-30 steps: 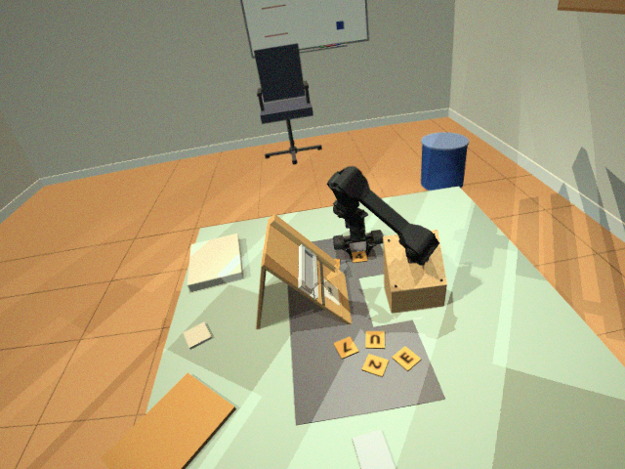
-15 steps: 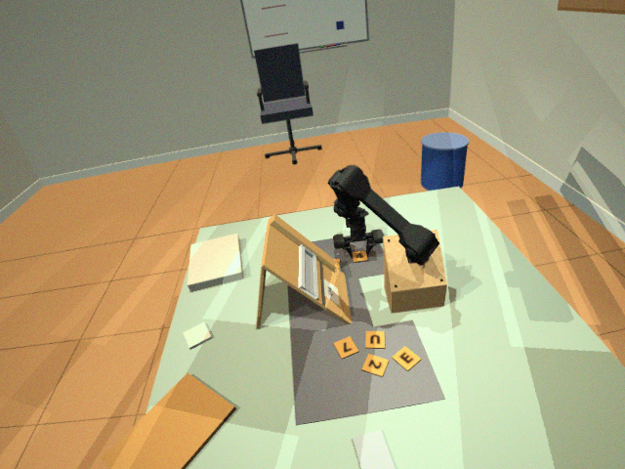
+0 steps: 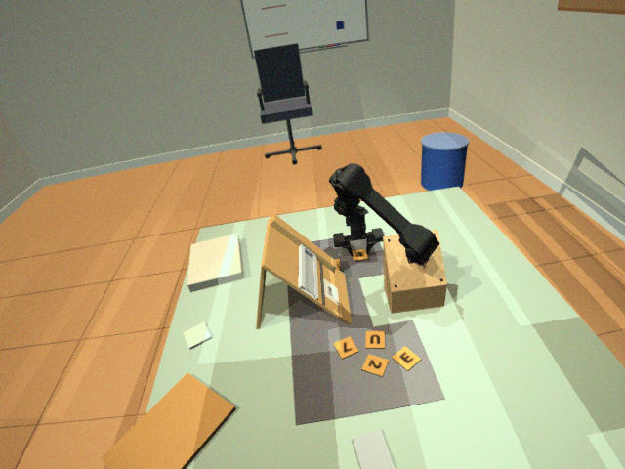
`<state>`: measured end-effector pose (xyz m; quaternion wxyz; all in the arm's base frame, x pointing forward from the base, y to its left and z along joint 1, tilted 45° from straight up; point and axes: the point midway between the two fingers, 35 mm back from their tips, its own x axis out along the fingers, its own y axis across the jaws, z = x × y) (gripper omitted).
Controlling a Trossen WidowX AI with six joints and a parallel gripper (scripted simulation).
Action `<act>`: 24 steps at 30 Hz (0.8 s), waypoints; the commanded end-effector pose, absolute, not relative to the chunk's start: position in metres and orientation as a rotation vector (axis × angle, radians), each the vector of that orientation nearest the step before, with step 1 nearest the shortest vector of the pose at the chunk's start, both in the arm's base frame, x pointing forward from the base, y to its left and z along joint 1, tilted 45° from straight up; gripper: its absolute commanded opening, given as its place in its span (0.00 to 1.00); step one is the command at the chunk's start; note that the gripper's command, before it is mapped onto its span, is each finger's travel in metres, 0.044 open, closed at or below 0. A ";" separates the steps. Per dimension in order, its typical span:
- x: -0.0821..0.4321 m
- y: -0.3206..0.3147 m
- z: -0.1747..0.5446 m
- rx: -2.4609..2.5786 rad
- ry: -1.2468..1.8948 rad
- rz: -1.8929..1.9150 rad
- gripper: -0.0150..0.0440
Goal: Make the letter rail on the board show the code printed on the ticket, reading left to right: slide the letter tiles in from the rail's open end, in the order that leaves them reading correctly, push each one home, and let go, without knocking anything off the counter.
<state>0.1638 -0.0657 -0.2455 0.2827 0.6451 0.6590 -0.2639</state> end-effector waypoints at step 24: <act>0.163 -0.075 -0.236 1.719 1.764 -0.704 0.25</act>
